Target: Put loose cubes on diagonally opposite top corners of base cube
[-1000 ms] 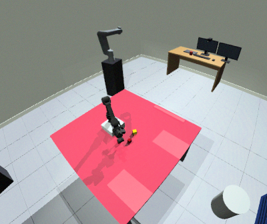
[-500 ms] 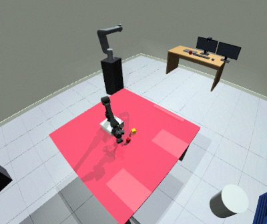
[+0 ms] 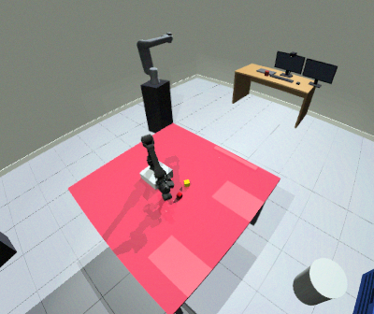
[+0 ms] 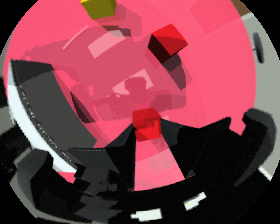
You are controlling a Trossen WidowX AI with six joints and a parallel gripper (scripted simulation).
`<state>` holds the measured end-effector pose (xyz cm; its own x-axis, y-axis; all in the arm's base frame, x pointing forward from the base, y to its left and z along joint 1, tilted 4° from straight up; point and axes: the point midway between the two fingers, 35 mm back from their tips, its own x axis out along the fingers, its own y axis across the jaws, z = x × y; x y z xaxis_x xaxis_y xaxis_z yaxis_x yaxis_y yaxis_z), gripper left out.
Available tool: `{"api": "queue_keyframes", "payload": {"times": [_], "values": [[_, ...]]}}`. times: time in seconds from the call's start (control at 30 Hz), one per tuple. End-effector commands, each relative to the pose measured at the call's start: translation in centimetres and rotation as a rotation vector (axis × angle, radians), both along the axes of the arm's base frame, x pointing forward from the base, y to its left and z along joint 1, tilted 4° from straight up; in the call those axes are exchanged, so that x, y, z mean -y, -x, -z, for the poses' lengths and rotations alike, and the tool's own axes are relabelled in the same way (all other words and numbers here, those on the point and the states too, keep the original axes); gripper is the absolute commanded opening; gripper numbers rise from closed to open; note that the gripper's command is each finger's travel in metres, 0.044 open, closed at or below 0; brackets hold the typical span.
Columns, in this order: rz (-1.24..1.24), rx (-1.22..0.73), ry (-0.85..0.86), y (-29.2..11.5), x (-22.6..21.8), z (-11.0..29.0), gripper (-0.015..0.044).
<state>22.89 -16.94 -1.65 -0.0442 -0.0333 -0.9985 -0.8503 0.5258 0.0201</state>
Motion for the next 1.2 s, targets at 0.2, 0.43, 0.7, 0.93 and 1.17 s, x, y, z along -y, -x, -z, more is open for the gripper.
{"api": "queue_keyframes", "payload": {"times": [0.2, 0.43, 0.7, 0.93, 1.17], "values": [[-0.005, 0.009, 0.012, -0.7, 0.3, -3.1, 0.0105], [-0.005, 0.009, 0.012, -0.8, 0.3, -5.3, 0.0105], [-0.005, 0.01, 0.011, -0.8, 0.1, -7.8, 0.0105], [-0.005, 0.009, 0.011, -0.6, -0.2, -10.1, 0.0105], [0.013, 0.011, 0.012, -0.8, -0.7, -10.5, 0.0105]]}}
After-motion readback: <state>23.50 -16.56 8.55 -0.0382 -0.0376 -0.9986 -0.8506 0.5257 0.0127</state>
